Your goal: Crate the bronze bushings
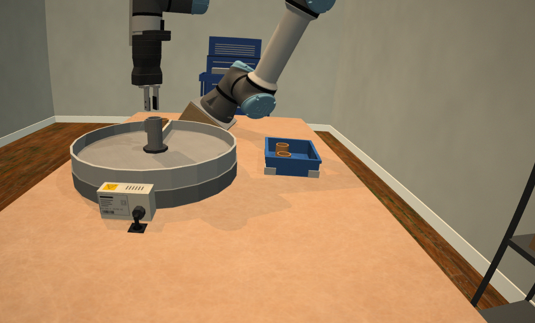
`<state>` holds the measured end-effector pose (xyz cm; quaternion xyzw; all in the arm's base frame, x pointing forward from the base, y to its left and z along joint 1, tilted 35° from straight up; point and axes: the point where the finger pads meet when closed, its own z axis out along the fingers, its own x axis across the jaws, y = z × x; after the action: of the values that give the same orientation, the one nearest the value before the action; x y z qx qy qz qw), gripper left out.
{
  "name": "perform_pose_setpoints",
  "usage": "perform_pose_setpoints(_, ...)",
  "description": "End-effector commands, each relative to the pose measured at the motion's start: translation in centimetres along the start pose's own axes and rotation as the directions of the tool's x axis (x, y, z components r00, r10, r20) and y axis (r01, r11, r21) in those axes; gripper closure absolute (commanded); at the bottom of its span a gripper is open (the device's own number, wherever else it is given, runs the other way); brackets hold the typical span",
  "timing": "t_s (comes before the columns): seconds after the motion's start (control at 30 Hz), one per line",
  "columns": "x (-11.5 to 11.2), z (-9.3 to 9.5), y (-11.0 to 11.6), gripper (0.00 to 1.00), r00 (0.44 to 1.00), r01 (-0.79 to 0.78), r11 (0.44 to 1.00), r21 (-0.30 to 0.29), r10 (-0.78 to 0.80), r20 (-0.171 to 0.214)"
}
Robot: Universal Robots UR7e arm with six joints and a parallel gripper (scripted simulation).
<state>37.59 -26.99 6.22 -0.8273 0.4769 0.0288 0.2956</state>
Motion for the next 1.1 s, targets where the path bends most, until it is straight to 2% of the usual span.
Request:
perform_pose_setpoints(0.0, -0.1, -0.1, 0.1, 0.55, 1.000, 0.010, 1.000, 0.001, -0.010, -0.002)
perform_pose_setpoints(0.1, -0.1, -0.1, 0.1, 0.55, 1.000, 0.010, 1.000, 0.001, -0.010, -0.002)
perform_pose_setpoints(0.27, -2.7, 0.2, 3.7, 0.55, 0.979, 0.202, 0.979, 0.000, -0.202, -0.002)
perform_pose_setpoints(0.67, -2.7, 0.2, 3.7, 0.55, 0.979, 0.202, 0.979, 0.000, -0.202, -0.002)
perform_pose_setpoints(0.83, -5.4, 0.5, 7.3, 0.55, 0.922, 0.387, 0.922, 0.000, -0.387, -0.002)
perform_pose_setpoints(1.07, -5.4, 0.5, 7.3, 0.55, 0.922, 0.387, 0.922, 0.000, -0.387, -0.002)
